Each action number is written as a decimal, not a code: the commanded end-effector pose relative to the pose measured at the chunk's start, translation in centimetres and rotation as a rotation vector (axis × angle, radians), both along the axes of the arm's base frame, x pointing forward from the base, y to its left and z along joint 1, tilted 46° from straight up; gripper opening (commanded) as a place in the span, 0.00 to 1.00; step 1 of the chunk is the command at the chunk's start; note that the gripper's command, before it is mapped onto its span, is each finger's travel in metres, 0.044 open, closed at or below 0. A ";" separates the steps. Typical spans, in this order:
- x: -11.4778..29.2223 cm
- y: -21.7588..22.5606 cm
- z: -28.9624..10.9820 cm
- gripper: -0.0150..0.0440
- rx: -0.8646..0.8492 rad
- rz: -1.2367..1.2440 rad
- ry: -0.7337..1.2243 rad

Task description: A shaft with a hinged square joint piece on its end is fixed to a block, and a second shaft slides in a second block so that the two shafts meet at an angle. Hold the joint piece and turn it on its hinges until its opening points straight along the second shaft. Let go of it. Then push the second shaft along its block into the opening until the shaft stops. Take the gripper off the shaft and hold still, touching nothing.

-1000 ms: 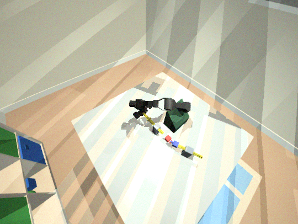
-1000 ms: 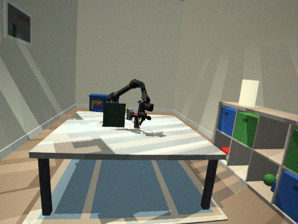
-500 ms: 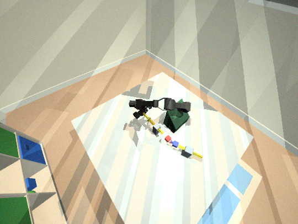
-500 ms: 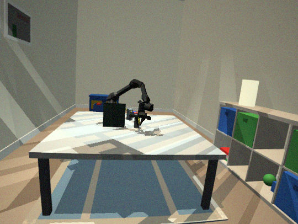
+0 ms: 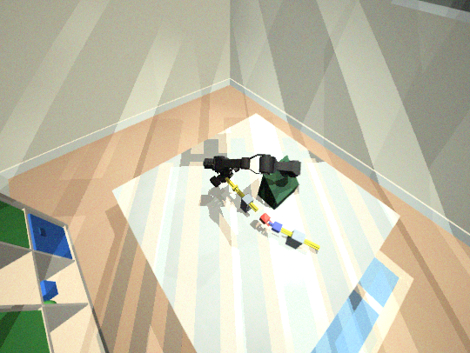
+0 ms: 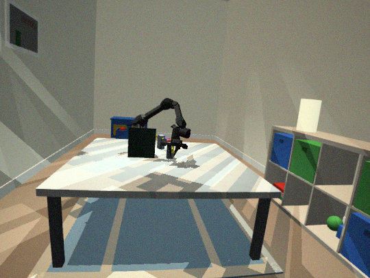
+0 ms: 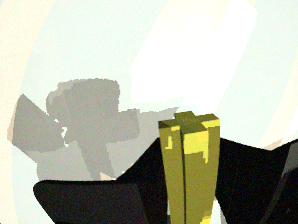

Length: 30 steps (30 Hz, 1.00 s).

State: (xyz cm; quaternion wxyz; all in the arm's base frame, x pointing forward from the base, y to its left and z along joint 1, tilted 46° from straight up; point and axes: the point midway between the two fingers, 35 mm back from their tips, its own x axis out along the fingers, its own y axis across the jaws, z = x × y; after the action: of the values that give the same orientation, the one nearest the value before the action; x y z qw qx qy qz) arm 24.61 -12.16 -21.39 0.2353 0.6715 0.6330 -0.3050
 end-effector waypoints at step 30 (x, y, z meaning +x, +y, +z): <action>0.5 3.2 3.1 0.25 -0.007 -0.074 -0.068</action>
State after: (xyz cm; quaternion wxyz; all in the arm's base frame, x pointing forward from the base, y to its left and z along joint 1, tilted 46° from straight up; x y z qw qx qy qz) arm 25.03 -9.34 -18.67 0.2483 0.7025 0.5989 -0.2935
